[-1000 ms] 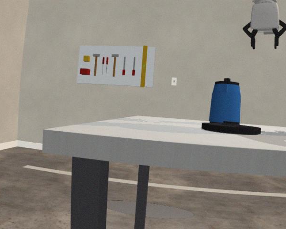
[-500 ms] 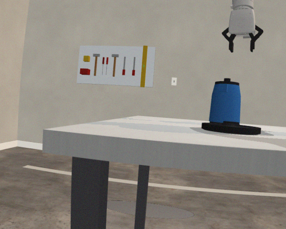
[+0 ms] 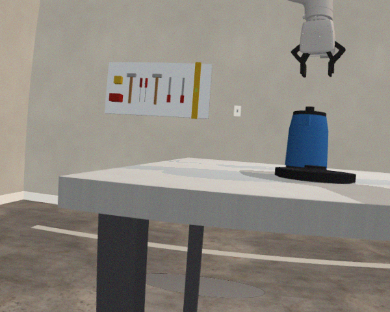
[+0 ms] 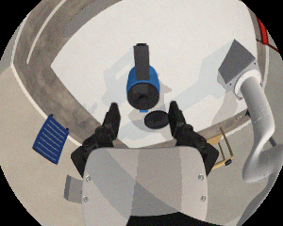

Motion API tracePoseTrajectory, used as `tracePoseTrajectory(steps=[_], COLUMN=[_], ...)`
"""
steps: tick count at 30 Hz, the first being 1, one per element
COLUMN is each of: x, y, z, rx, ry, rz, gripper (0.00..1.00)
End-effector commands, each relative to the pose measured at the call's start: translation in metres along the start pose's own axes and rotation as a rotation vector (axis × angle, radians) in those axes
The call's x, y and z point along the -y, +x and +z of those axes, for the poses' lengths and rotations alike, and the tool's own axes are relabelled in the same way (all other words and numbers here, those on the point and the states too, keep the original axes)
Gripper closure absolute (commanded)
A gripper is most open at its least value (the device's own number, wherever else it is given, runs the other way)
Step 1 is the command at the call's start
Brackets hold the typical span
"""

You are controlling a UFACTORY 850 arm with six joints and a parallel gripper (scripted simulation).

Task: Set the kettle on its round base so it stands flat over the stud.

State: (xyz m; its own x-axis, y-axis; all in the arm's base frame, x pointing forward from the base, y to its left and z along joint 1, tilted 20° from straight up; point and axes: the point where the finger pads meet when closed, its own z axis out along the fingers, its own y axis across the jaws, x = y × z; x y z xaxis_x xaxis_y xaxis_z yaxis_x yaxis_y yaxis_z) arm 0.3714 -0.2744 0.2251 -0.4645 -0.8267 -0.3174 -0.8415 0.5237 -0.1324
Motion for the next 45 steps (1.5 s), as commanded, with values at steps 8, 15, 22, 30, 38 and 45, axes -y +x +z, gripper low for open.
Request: tracePoseTrajectory(steps=[8, 15, 22, 30, 38, 45], x=[0.002, 0.002, 0.002, 0.002, 0.002, 0.002], y=[0.000, 0.000, 0.000, 0.000, 0.000, 0.000], z=[0.001, 0.001, 0.001, 0.001, 0.002, 0.013], rx=[0.000, 0.000, 0.000, 0.000, 0.000, 0.000], ry=[0.002, 0.002, 0.002, 0.002, 0.002, 0.002], rz=[-0.001, -0.001, -0.001, -0.001, -0.001, -0.001], gripper=[0.19, 0.19, 0.19, 0.19, 0.19, 0.19])
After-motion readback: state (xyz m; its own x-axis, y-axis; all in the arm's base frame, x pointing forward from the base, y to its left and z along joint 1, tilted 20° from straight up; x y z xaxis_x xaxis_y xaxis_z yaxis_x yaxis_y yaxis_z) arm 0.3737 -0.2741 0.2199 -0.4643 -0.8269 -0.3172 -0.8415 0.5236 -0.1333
